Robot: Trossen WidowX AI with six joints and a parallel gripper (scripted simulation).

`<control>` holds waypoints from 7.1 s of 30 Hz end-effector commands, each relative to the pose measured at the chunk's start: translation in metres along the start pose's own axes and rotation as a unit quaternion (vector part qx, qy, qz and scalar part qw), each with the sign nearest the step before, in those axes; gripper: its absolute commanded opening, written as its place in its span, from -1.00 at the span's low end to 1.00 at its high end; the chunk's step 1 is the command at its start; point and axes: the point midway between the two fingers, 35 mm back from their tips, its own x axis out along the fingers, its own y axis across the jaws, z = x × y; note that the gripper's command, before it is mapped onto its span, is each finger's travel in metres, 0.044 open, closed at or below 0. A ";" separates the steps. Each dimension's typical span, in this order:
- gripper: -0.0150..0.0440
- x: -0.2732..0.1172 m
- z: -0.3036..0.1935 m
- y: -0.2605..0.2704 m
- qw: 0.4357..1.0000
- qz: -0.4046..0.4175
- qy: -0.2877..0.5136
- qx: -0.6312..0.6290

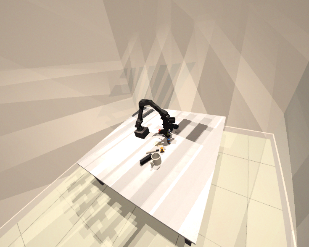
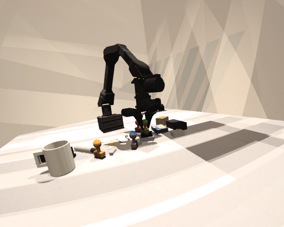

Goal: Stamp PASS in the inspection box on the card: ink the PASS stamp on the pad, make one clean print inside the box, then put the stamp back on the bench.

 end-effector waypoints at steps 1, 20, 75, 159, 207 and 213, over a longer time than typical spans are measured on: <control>-0.49 -0.003 0.001 0.001 1.000 0.003 -0.003 0.000; -0.49 -0.031 0.001 0.000 1.000 0.003 -0.003 0.000; -0.49 -0.045 -0.049 -0.152 0.997 -0.005 0.001 0.083; -0.49 0.012 -0.049 -0.151 0.997 -0.004 -0.003 0.082; -0.49 0.025 -0.050 -0.151 0.997 -0.004 -0.004 0.082; -0.49 0.025 -0.050 -0.151 0.997 -0.004 -0.004 0.082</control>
